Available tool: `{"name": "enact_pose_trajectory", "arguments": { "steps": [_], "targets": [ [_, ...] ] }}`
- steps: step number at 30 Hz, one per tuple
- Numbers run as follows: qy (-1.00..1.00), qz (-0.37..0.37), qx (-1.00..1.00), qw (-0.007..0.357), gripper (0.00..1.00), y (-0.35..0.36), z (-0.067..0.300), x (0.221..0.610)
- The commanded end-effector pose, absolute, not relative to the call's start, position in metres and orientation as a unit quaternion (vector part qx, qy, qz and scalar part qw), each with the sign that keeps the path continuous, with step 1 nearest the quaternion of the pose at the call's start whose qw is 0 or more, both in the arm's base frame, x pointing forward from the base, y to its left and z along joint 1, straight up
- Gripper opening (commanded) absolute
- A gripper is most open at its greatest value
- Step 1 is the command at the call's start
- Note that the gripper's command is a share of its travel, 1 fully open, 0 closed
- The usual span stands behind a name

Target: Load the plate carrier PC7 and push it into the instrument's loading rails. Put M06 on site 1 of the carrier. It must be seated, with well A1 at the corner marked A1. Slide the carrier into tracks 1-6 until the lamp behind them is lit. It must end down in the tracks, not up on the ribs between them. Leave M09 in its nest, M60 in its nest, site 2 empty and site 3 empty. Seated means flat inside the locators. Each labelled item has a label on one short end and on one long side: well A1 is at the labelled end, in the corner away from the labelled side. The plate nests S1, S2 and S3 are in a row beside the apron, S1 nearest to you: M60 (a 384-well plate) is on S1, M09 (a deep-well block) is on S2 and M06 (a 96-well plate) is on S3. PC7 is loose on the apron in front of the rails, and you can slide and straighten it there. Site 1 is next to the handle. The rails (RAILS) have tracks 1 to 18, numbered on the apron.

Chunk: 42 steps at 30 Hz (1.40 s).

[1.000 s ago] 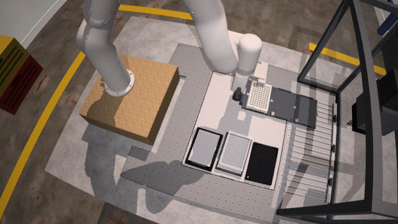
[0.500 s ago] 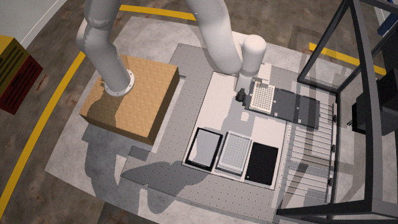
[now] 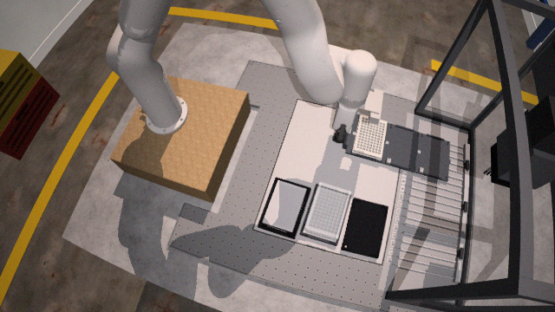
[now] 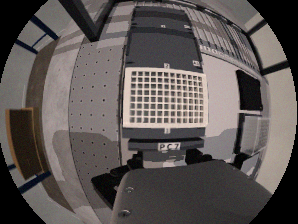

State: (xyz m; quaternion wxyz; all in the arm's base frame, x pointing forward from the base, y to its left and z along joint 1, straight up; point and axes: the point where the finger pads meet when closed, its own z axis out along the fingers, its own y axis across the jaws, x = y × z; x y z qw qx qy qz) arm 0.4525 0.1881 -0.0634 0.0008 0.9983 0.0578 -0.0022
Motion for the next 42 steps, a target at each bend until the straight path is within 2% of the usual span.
{"name": "enact_pose_trajectory", "arguments": {
  "steps": [1, 42],
  "targets": [
    [0.058, 0.0, 0.998, 0.0, 0.81, 0.189, -0.062, 0.458],
    [0.058, 0.0, 0.998, 0.0, 0.81, 0.193, -0.062, 0.494]
  ]
}}
